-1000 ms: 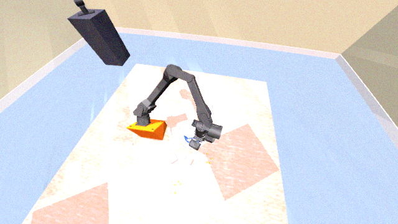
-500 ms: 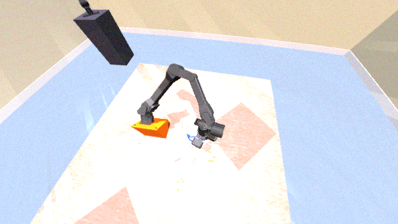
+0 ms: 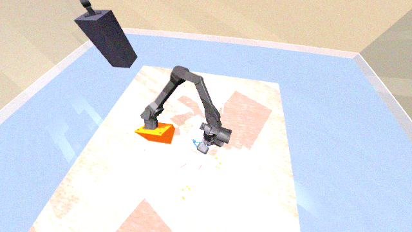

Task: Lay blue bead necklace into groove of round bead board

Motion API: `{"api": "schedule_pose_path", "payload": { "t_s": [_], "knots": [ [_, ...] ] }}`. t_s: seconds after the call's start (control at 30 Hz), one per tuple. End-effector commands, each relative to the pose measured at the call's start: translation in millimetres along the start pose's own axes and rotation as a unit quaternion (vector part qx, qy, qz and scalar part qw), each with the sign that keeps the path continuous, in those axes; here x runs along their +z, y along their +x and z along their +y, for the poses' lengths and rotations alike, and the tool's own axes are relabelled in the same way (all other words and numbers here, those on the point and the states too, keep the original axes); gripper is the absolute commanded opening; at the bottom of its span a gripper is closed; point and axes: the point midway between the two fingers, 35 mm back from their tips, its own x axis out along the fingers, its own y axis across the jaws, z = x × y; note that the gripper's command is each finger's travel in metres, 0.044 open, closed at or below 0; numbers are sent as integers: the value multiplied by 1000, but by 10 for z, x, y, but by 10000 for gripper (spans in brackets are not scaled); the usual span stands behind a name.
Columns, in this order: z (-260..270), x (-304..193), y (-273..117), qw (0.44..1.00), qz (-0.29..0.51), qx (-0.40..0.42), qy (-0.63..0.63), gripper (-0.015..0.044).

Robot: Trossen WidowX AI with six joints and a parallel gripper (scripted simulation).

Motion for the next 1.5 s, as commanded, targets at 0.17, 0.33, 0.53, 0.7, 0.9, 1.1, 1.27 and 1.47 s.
{"api": "schedule_pose_path", "payload": {
  "t_s": [0.17, 0.33, 0.53, 0.7, 0.9, 1.1, 1.27, 1.47],
  "knots": [
    [194, 111, -16, 1000, -1, 2, -3, 0],
    [199, 113, -16, 1000, -1, 2, -3, 0],
    [199, 113, -16, 1000, -1, 2, -3, 0],
    [200, 113, 40, 1000, -1, 2, -3, 0],
    [194, 111, 24, 1000, -1, 0, -5, 105],
    [194, 111, 24, 1000, -1, 0, -5, 263],
    [198, 113, -11, 1000, -1, 1, -3, 394],
    [191, 104, -16, 1000, -1, 2, -3, 440]
  ]
}}
